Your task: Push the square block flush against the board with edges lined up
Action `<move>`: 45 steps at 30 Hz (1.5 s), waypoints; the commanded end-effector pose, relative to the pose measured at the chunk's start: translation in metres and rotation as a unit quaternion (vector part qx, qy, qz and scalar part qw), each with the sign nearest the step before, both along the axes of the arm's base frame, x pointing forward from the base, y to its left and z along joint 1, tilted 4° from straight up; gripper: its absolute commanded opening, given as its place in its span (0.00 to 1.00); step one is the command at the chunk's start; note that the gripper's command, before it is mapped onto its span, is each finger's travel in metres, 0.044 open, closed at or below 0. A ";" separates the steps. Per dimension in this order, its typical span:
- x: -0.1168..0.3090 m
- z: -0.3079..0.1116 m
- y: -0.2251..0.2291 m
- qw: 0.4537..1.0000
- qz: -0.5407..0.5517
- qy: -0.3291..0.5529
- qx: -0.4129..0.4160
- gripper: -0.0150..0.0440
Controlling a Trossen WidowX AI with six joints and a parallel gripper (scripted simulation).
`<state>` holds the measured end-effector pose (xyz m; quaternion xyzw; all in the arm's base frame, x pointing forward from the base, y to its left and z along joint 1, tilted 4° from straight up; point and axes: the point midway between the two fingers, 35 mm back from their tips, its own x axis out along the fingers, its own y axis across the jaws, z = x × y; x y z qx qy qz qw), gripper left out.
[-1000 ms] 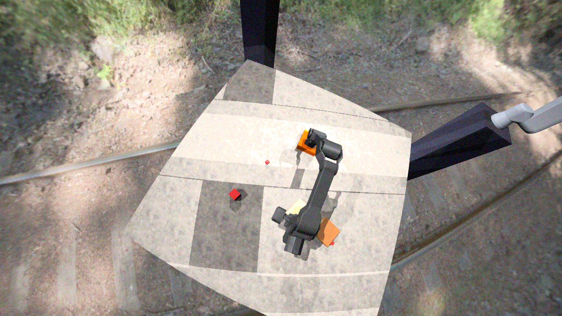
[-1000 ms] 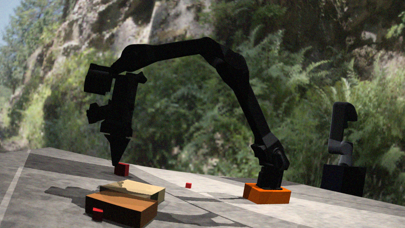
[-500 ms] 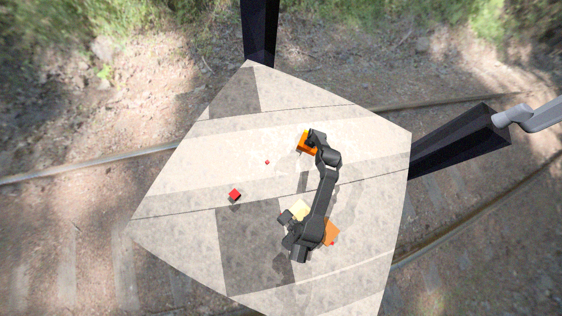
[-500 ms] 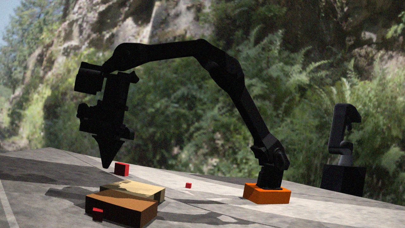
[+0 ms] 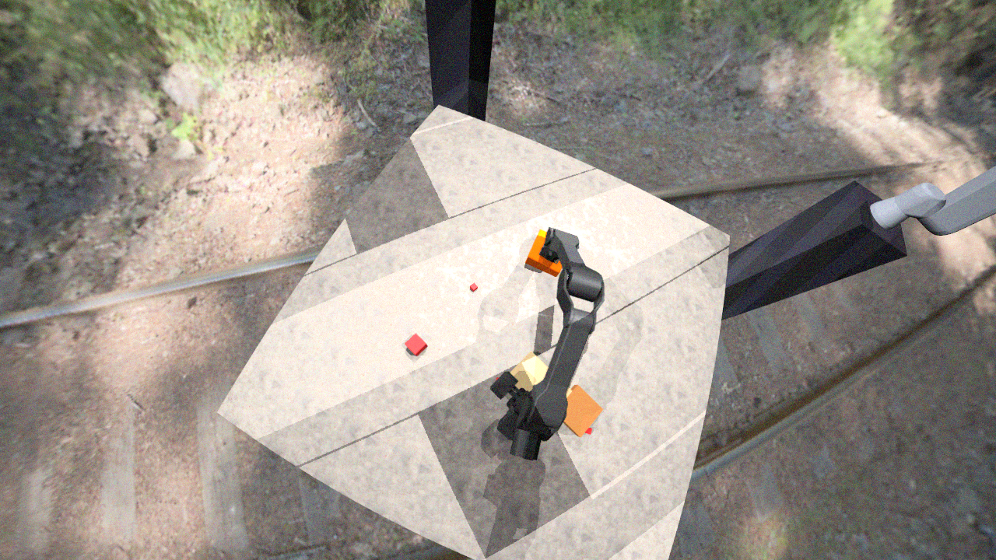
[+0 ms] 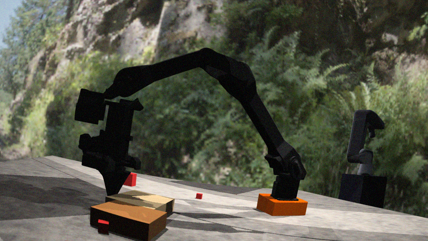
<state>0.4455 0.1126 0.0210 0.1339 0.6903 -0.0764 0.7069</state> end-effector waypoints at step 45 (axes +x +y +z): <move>-0.041 -0.001 0.013 1.000 -0.002 0.000 0.002 0.25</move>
